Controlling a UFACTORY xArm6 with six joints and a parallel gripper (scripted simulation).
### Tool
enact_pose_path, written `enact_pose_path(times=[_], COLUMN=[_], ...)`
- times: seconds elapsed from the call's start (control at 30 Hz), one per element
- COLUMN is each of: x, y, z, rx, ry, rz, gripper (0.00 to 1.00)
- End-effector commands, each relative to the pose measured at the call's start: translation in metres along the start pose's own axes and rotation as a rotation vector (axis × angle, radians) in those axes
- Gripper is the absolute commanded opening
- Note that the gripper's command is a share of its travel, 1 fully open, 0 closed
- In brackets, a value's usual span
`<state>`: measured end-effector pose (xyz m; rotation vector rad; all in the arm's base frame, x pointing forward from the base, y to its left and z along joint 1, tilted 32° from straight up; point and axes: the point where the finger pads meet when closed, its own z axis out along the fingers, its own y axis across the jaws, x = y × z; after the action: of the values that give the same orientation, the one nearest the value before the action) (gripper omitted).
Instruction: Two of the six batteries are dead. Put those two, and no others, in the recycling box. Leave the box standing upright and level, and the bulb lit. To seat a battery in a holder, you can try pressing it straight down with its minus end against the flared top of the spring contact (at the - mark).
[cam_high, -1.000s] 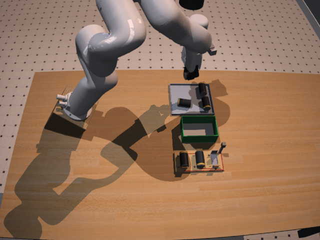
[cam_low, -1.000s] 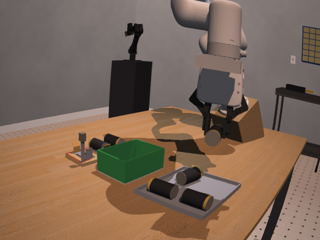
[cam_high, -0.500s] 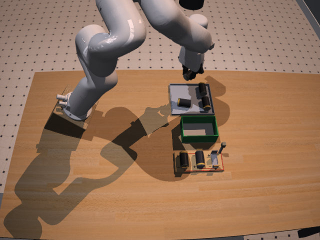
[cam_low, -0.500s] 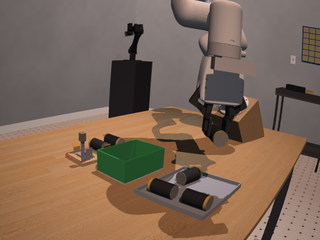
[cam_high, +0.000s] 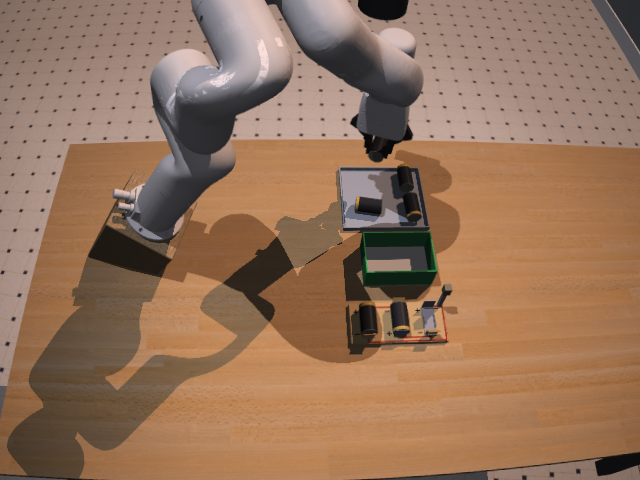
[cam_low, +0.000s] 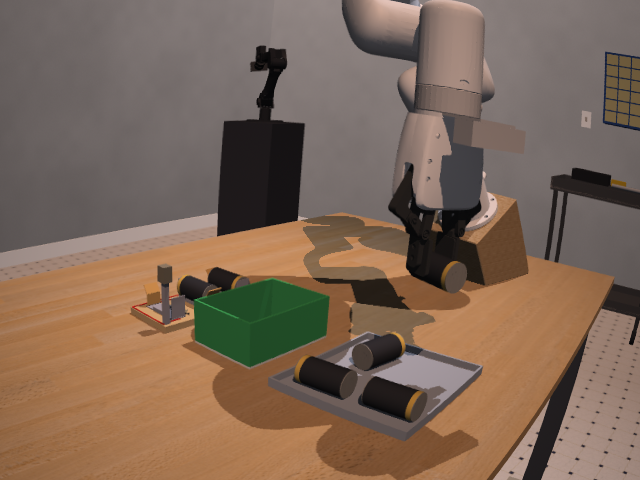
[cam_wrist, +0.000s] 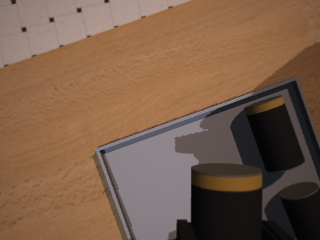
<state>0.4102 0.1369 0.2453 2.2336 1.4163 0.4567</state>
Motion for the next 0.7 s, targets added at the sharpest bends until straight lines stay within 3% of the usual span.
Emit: enact_pose_path(times=[0.0, 0.67], x=[0.0009, 0.0009], y=[0.0012, 0.0012], z=[-0.0013, -0.0013], rx=[0.015, 0.014], ry=[0.01, 0.012], rz=[-0.169, -0.347], gripper=[0.28, 0.28])
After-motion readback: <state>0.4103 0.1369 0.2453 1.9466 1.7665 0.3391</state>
